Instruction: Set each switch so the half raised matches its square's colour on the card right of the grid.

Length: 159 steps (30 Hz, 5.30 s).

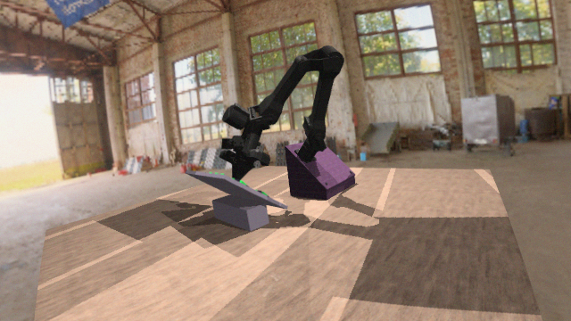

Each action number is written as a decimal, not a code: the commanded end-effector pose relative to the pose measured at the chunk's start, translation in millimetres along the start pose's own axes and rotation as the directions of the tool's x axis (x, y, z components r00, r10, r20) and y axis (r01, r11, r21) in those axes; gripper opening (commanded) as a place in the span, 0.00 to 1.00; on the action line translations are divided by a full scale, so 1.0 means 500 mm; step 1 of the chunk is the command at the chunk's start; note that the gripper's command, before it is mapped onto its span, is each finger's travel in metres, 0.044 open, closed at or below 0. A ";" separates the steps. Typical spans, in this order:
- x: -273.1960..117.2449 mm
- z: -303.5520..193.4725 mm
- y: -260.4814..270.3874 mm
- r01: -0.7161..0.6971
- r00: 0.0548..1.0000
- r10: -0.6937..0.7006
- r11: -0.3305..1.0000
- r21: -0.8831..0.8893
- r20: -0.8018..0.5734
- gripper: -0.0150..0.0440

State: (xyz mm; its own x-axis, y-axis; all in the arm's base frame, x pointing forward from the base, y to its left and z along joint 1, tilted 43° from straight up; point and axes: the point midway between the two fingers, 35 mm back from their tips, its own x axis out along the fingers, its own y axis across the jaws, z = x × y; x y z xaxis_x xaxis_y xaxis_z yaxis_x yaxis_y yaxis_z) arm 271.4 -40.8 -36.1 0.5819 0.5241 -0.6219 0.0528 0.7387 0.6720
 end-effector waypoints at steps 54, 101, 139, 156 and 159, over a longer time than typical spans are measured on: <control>-0.119 -0.005 -0.002 0.006 1.000 -0.006 1.000 0.007 0.024 0.25; -0.011 -0.080 0.192 -0.001 1.000 0.001 1.000 0.011 -0.003 0.25; 0.005 -0.080 0.192 -0.001 1.000 0.001 1.000 0.011 -0.002 0.25; 0.010 -0.080 0.192 -0.001 1.000 0.001 1.000 0.011 -0.002 0.25; 0.011 -0.080 0.192 -0.001 1.000 0.001 1.000 0.011 -0.002 0.25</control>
State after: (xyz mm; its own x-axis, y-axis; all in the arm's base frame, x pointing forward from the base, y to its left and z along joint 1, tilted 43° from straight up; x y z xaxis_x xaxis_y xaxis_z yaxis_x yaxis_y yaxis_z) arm 247.1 49.8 10.1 0.5805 0.5275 -0.6203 0.0540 0.7352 0.6757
